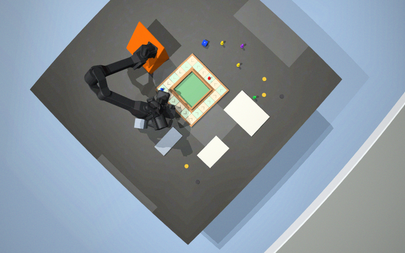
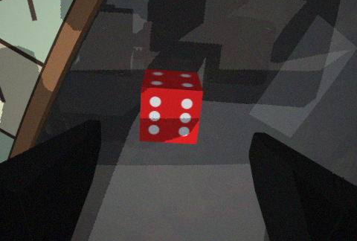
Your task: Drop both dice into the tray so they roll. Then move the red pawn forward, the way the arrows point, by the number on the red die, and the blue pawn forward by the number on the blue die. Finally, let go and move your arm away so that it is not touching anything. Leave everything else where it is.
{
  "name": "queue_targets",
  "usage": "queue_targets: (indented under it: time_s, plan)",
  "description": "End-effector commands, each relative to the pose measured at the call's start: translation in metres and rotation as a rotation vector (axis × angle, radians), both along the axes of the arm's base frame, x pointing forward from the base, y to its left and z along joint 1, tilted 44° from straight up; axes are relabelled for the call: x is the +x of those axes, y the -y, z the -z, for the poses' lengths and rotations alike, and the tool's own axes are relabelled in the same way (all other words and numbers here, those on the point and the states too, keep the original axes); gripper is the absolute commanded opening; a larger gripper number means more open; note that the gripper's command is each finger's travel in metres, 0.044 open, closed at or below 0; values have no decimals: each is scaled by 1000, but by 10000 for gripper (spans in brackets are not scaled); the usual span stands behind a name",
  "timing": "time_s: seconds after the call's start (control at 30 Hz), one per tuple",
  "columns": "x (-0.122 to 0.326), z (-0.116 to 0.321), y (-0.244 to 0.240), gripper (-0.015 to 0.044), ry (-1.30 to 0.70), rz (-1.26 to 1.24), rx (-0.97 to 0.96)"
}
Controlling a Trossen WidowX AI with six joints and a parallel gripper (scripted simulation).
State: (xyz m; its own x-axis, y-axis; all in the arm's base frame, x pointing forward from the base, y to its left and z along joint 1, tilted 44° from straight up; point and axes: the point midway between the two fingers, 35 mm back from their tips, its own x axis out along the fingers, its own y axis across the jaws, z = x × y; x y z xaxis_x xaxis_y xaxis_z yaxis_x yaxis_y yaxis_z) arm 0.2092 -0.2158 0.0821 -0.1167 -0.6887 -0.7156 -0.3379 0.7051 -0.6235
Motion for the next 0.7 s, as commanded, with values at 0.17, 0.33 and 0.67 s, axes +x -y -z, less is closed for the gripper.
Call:
queue_targets:
  time_s: [0.17,0.33,0.67]
  plan:
    - [-3,14,9,275,-14,-2,9]
    - [-4,19,15,275,-14,-2,8]
    - [-6,26,22,222,-14,-3,7]
